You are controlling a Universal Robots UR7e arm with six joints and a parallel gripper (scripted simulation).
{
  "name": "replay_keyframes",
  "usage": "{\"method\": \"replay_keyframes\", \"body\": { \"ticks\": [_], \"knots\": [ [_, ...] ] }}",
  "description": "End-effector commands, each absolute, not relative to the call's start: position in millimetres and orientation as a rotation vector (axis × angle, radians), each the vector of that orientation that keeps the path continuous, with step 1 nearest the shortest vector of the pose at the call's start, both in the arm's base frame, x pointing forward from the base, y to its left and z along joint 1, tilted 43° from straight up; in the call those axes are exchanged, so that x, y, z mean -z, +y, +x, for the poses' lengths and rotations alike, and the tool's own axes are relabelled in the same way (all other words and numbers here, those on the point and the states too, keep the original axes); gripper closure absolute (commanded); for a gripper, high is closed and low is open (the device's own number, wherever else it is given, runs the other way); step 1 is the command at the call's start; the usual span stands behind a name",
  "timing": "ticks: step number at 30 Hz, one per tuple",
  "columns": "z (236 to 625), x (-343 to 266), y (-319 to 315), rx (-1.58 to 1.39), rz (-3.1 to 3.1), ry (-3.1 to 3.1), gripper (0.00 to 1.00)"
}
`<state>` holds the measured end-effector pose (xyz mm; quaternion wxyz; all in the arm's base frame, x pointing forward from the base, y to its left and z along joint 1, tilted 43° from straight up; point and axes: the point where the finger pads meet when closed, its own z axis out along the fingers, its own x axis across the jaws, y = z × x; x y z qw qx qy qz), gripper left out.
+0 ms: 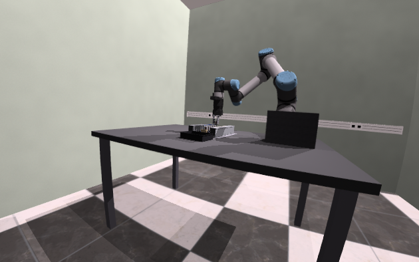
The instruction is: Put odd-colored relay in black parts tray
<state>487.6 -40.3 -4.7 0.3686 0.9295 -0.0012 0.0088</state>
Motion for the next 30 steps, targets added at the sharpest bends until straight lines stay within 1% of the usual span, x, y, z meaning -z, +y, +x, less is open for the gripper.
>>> {"method": "replay_keyframes", "body": {
  "ticks": [1, 30],
  "knots": [
    [487.5, -2.6, -33.5, -0.023, 2.386, -0.003, 1.0],
    [485.9, -28.8, -8.8, -0.023, 2.386, -0.003, 1.0]
  ]
}}
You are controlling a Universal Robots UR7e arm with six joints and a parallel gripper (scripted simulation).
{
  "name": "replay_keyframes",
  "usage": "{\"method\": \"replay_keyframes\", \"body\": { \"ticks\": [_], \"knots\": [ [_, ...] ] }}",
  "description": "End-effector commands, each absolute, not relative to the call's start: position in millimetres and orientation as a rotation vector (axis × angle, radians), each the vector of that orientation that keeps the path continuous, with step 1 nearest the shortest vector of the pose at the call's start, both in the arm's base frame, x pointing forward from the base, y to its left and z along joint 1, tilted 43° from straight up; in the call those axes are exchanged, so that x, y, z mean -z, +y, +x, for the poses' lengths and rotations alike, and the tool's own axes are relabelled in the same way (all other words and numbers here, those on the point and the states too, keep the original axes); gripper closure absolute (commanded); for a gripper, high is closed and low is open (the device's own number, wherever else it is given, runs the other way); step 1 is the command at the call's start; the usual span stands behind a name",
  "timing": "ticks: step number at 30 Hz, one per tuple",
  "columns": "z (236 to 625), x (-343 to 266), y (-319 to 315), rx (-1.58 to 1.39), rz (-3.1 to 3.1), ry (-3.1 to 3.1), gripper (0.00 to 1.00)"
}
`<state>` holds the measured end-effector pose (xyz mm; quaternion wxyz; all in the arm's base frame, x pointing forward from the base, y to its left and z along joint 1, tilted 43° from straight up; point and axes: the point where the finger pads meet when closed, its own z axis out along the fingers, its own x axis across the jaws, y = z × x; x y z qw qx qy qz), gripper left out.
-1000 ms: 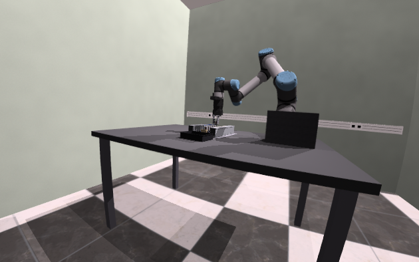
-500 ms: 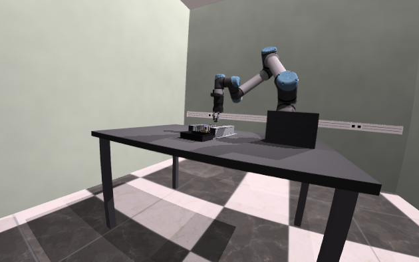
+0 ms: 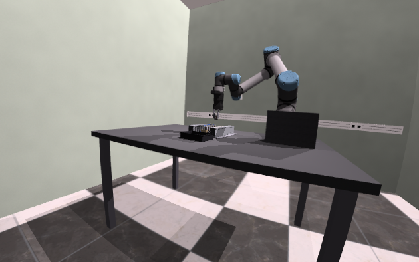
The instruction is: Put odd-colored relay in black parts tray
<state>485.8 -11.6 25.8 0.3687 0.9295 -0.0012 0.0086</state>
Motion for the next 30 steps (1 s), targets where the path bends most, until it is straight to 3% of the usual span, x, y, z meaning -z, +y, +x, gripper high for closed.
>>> {"method": "replay_keyframes", "body": {
  "ticks": [1, 30],
  "knots": [
    [485.9, -29.3, -8.3, -0.023, 2.386, -0.003, 1.0],
    [485.7, -31.7, -6.1, -0.023, 2.386, -0.003, 1.0]
  ]
}}
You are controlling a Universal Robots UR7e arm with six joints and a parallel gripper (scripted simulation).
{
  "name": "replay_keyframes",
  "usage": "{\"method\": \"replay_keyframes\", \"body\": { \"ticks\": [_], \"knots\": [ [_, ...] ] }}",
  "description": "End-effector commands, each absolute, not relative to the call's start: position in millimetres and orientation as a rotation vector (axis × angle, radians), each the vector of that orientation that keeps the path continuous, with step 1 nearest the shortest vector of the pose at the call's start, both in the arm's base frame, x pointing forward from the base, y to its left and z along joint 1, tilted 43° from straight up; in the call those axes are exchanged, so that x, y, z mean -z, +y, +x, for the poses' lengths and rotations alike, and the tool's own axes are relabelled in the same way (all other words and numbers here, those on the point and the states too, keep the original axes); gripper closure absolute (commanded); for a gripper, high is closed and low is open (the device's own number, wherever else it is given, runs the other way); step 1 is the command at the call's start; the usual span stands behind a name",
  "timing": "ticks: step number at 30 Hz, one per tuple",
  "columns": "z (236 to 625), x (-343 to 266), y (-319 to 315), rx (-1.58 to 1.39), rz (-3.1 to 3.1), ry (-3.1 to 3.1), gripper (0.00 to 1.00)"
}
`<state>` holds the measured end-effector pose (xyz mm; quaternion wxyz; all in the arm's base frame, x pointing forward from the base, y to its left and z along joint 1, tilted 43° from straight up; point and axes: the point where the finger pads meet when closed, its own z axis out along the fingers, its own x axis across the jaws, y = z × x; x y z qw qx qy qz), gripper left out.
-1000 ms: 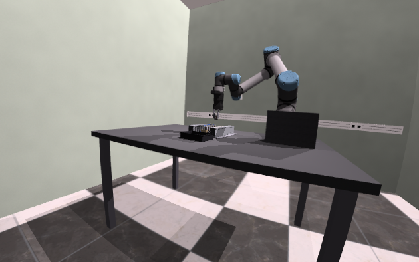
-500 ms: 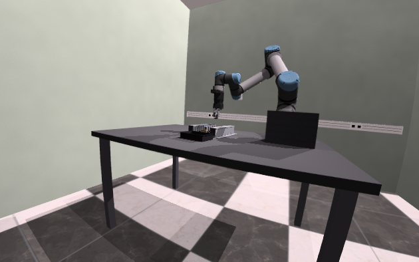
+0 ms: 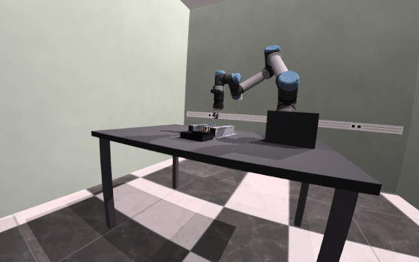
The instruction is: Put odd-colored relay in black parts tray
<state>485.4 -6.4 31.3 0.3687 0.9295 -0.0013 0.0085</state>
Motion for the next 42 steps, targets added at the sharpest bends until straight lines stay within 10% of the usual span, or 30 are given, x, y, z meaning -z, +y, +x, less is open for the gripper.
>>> {"method": "replay_keyframes", "body": {
  "ticks": [1, 42],
  "knots": [
    [485.7, -31.7, -6.1, -0.023, 2.386, -0.003, 1.0],
    [482.9, -16.8, 9.7, -0.023, 2.386, -0.003, 1.0]
  ]
}}
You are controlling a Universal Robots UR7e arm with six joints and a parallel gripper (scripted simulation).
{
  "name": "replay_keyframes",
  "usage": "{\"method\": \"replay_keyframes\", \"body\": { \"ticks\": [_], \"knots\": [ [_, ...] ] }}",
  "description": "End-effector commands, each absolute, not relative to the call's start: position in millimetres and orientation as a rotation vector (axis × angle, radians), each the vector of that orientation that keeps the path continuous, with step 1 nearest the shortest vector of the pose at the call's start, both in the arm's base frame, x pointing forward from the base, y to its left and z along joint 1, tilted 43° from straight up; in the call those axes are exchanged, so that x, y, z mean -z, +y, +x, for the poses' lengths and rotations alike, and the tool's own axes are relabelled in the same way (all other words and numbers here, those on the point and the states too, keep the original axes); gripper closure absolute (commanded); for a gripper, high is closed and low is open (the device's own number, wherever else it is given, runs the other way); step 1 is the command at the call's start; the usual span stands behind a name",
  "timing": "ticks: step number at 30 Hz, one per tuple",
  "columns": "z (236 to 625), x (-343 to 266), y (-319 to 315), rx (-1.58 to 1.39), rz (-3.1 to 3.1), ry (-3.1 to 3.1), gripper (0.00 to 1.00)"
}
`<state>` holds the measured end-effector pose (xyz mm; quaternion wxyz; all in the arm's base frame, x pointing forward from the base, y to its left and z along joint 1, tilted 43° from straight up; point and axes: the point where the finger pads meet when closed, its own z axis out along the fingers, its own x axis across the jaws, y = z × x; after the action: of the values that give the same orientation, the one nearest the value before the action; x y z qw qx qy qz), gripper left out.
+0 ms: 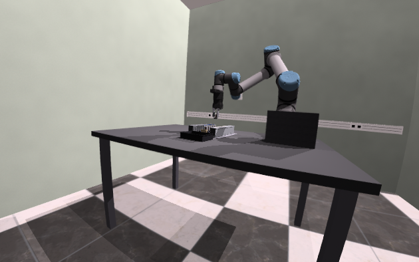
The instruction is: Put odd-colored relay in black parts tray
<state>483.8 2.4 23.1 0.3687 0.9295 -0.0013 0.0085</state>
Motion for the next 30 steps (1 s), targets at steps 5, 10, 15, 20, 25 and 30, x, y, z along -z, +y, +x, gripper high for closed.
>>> {"method": "replay_keyframes", "body": {
  "ticks": [5, 10, 15, 20, 25, 30],
  "knots": [
    [480.5, -4.5, 22.7, -0.023, 2.386, -0.003, 1.0],
    [478.8, 4.5, 32.3, -0.023, 2.386, -0.003, 1.0],
    [475.4, 21.9, 50.7, -0.023, 2.386, -0.003, 1.0],
    [471.7, 41.2, 71.1, -0.023, 2.386, -0.003, 1.0],
    [469.4, 53.4, 84.0, -0.023, 2.386, -0.003, 1.0],
    [465.4, 74.0, 105.9, -0.023, 2.386, -0.003, 1.0]
  ]
}}
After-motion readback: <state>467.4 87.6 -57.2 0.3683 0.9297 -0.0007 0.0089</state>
